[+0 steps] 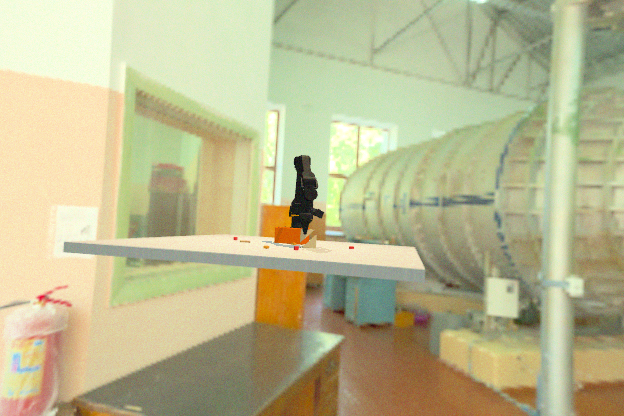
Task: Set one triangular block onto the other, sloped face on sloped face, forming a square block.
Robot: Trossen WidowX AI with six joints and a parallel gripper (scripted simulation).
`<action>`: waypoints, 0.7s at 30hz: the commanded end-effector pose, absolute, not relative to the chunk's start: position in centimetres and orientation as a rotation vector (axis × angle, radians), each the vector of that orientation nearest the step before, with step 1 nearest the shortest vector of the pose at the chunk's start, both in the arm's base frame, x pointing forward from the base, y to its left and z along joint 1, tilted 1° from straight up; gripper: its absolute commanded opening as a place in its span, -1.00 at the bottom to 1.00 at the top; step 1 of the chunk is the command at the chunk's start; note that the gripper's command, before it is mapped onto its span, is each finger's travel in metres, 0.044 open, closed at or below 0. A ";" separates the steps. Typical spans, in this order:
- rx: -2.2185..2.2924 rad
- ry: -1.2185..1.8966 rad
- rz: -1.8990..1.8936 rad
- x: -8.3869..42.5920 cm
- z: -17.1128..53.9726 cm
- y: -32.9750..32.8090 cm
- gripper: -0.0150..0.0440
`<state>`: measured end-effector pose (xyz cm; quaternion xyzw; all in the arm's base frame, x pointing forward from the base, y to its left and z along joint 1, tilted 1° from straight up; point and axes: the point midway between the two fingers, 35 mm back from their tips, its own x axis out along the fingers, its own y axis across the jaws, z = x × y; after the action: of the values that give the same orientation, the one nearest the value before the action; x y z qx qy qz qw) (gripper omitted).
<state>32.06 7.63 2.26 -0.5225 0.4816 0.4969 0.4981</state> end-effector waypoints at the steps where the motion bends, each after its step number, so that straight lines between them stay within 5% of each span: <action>1: -1.258 1.167 1.205 32.0 1.9 7.8 -0.49; 21: -1.258 1.167 1.206 32.0 0.7 8.3 -0.49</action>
<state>32.13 8.15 1.04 -0.5225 0.4811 0.4967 0.4989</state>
